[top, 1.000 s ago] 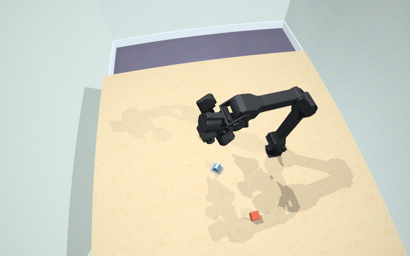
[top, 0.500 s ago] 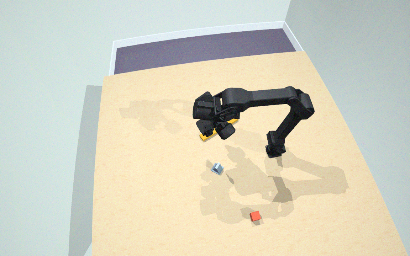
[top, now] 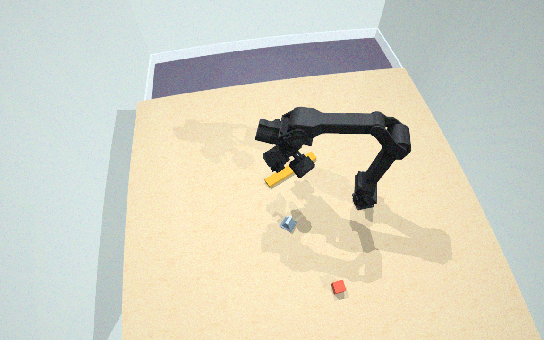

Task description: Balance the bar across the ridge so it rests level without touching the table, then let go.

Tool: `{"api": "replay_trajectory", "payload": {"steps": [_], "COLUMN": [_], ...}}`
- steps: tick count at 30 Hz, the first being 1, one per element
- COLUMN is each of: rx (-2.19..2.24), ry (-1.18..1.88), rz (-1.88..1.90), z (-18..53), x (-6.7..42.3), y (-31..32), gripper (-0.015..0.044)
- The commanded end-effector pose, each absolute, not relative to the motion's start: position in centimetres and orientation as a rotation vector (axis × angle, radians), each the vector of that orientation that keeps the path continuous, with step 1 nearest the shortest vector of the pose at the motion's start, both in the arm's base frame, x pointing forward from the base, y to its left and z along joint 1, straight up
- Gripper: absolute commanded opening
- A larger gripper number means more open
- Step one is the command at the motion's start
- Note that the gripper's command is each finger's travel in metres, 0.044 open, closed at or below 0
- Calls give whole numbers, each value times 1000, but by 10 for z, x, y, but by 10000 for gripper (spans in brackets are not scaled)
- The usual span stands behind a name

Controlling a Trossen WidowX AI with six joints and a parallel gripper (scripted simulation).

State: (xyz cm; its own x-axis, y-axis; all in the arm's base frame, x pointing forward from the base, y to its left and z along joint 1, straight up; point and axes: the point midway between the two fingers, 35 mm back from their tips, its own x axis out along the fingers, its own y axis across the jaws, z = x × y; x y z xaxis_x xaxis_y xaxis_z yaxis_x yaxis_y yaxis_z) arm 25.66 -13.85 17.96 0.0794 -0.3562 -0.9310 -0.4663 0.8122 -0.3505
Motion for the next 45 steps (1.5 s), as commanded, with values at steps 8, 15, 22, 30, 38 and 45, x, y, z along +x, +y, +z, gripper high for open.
{"api": "replay_trajectory", "payload": {"steps": [8,15,22,30,38,45], "rx": [-561,-473,-383,-352,-352,-352], "ry": [1561,1559,1539,1528,1528,1528], "rz": [193,251,301,317,317,317], "z": [152,137,123,107,73,68], "x": [237,223,209,204,204,205], "y": [-158,-169,-178,-182,-182,-182], "gripper": [315,315,315,315,315,315]}}
